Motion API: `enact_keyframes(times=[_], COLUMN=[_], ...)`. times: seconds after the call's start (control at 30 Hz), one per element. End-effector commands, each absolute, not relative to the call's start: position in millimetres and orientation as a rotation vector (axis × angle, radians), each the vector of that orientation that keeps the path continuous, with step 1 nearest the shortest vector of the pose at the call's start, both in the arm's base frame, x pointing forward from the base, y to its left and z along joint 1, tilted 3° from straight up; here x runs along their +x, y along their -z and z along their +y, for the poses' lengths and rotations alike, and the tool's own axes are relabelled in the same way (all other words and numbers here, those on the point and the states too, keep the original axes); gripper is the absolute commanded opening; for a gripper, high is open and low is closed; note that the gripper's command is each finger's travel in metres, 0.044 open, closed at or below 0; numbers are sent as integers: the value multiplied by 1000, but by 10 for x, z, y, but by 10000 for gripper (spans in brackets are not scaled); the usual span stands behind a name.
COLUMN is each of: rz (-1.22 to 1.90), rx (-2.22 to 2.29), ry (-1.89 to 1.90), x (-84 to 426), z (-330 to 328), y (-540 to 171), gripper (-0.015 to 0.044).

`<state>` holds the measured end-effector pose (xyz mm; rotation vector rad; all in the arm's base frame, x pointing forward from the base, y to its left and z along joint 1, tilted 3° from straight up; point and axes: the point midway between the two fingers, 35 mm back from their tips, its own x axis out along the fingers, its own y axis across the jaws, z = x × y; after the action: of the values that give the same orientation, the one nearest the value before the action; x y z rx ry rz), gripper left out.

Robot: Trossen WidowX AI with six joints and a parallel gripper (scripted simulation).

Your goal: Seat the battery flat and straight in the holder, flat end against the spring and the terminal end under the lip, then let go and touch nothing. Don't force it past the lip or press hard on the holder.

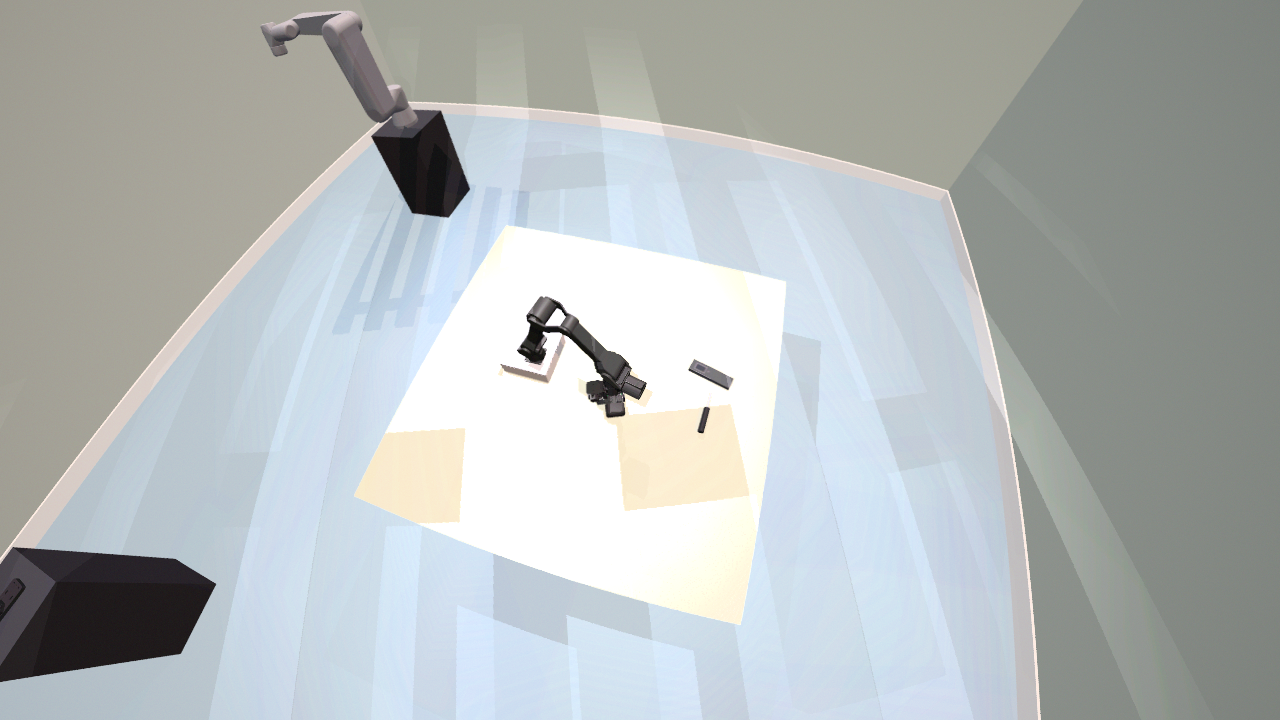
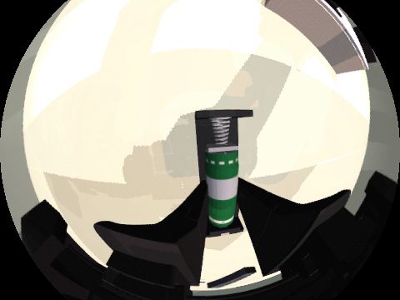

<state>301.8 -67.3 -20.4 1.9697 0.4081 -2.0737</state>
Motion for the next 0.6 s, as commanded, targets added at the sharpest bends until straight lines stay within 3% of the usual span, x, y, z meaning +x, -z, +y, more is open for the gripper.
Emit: enact_keyframes(times=[0.0,0.1,0.23,0.57], rz=[404,404,404,406], rx=[1965,1965,1965,1962], ry=[2083,2083,2083,2079], x=[3026,3026,3026,3024], z=[-667,-667,-667,-662], y=[215,215,215,65], gripper=[77,77,179,179])
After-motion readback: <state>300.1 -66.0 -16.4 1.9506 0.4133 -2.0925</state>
